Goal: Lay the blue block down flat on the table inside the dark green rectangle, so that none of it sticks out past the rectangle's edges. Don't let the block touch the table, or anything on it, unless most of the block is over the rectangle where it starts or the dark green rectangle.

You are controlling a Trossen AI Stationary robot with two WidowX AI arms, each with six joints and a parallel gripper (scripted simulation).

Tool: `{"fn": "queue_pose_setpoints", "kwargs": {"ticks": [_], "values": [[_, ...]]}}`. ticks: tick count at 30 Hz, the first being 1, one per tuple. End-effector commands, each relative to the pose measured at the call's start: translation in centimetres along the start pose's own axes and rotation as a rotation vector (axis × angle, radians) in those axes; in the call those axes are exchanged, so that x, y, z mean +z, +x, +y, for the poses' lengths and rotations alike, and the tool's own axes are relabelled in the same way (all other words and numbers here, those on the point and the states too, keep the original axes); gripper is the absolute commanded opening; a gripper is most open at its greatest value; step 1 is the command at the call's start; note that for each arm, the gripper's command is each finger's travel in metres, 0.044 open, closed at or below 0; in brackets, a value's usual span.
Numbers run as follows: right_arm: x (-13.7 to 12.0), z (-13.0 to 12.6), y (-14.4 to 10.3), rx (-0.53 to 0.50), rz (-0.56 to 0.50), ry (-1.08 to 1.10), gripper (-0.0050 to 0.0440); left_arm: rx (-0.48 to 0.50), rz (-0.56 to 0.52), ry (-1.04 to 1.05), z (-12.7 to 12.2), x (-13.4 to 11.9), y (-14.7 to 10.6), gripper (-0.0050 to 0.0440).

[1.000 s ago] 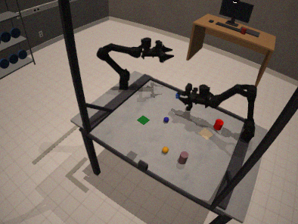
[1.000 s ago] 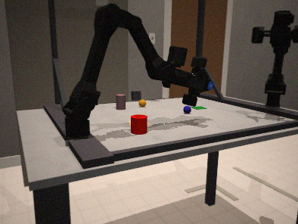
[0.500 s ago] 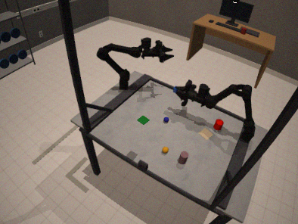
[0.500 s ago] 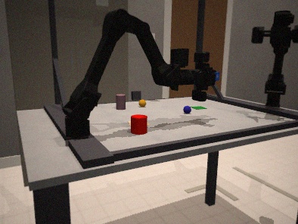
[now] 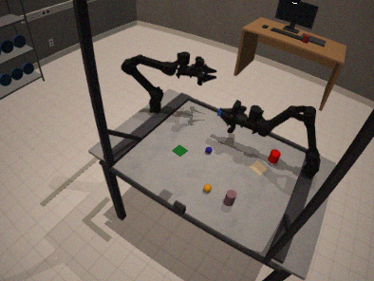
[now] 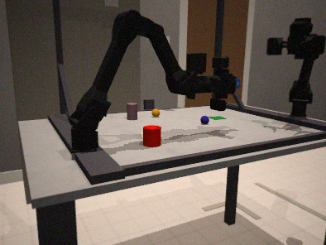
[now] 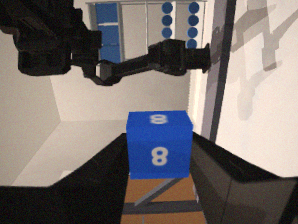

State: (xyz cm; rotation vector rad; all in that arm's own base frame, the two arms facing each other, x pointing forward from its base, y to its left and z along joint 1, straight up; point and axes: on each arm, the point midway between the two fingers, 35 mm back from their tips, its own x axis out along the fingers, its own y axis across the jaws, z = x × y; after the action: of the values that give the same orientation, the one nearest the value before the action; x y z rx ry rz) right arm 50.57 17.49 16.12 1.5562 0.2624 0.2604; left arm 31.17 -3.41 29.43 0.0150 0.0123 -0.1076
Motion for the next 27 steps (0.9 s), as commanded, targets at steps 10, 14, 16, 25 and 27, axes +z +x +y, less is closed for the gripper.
{"fn": "queue_pose_setpoints", "kwargs": {"ticks": [10, 14, 16, 25, 27], "values": [[0.0, 1.3, 0.1, 0.029, 0.001, -0.001, -0.0050, -0.341, 0.194, 0.027, -11.2, -9.0, -0.4, 0.0300], [0.0, 1.3, 0.1, 0.029, 0.001, -0.001, -0.0050, -0.393, 0.224, 0.033, -13.0, -10.4, -0.4, 0.0300], [0.0, 1.3, 0.1, 0.029, 0.001, -0.001, -0.0050, -0.404, 0.227, 0.033, -13.3, -10.6, -0.4, 0.0300], [0.0, 1.3, 0.1, 0.029, 0.001, -0.001, -0.0050, -0.409, 0.222, 0.035, -13.5, -10.3, -0.3, 0.0300], [0.0, 1.3, 0.1, 0.029, 0.001, -0.001, -0.0050, -0.407, 0.222, 0.035, -13.5, -10.3, -0.3, 0.0300]]}}
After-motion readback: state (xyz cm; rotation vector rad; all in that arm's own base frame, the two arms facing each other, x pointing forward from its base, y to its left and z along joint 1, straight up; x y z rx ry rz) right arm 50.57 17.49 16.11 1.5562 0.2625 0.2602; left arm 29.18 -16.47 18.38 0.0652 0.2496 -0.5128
